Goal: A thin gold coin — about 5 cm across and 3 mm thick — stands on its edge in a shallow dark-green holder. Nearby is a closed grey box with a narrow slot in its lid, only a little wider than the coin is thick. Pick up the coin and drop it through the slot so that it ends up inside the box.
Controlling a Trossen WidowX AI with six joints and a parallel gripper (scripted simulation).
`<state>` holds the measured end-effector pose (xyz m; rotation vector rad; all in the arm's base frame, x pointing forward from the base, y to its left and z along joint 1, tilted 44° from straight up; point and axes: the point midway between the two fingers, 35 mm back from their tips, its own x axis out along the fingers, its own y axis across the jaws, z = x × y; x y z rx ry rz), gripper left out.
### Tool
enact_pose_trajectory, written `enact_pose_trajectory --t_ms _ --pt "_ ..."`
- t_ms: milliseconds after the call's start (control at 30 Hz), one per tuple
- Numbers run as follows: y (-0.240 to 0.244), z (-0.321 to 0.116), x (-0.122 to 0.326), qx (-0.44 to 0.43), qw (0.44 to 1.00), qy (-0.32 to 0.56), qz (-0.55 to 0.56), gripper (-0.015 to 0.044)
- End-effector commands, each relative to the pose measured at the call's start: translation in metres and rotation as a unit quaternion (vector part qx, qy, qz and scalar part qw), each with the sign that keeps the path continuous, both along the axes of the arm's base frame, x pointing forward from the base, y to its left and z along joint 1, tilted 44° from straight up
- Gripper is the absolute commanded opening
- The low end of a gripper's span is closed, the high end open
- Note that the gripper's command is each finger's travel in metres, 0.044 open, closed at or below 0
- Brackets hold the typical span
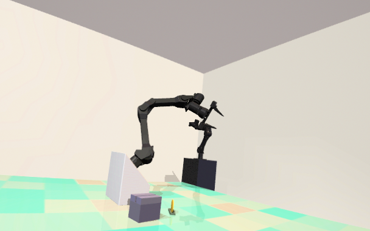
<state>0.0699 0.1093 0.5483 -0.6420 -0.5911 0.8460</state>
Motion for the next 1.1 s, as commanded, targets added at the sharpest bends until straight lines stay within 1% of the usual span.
enact_pose_trajectory --t_ms 0,133,267,433,600,733,867,967,1067 --pt "0.001 -0.001 0.001 -0.001 1.000 0.002 0.000 0.0374" --pt "0.022 -0.019 0.019 -0.023 0.999 0.047 -0.003 0.0269" --pt "0.055 -0.060 0.057 -0.056 0.988 0.145 -0.014 0.0164" --pt "0.077 -0.123 0.109 -0.090 0.954 0.284 -0.045 0.0161" --pt "0.078 -0.195 0.157 -0.099 0.889 0.438 -0.088 0.0161" --pt "0.064 -0.257 0.188 -0.083 0.810 0.566 -0.127 0.0161" --pt "0.040 -0.318 0.206 -0.045 0.705 0.688 -0.166 0.0161" --pt "0.019 -0.360 0.212 -0.004 0.611 0.768 -0.192 0.0161" --pt "-0.006 -0.405 0.209 0.057 0.483 0.847 -0.217 0.0161"
